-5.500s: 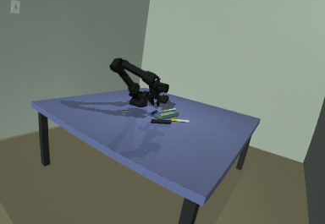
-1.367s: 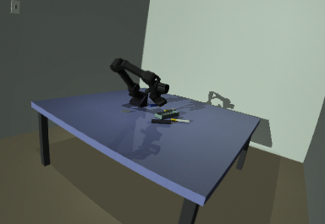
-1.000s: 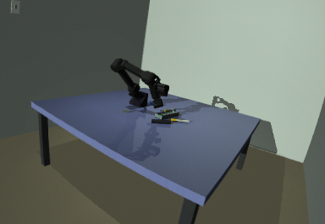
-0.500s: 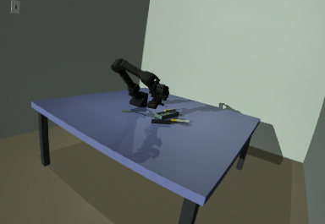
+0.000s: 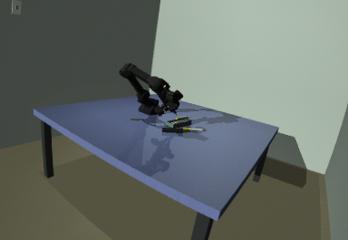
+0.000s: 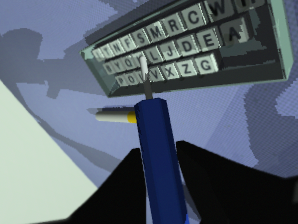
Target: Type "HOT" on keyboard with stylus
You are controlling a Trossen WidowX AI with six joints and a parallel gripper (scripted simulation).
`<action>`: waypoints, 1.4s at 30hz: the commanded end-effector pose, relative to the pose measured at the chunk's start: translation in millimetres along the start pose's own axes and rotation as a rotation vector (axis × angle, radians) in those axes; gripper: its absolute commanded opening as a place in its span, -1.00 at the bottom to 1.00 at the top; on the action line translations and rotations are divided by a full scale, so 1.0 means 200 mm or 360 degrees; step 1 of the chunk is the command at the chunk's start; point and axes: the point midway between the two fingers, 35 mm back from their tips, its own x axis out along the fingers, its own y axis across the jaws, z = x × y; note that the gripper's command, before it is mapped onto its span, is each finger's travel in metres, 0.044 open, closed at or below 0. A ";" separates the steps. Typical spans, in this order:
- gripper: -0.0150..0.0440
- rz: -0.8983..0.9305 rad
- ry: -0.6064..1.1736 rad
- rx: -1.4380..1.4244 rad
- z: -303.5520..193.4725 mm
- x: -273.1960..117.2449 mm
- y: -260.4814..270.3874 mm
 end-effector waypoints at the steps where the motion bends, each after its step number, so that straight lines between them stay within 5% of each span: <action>1: -0.49 0.0057 -0.0007 0.0266 0.03 -0.04 0.01; 28: -0.49 0.0332 0.0138 0.1890 0.17 -0.23 0.02; 42: -0.49 0.0337 0.0143 0.1929 0.21 -0.17 -0.04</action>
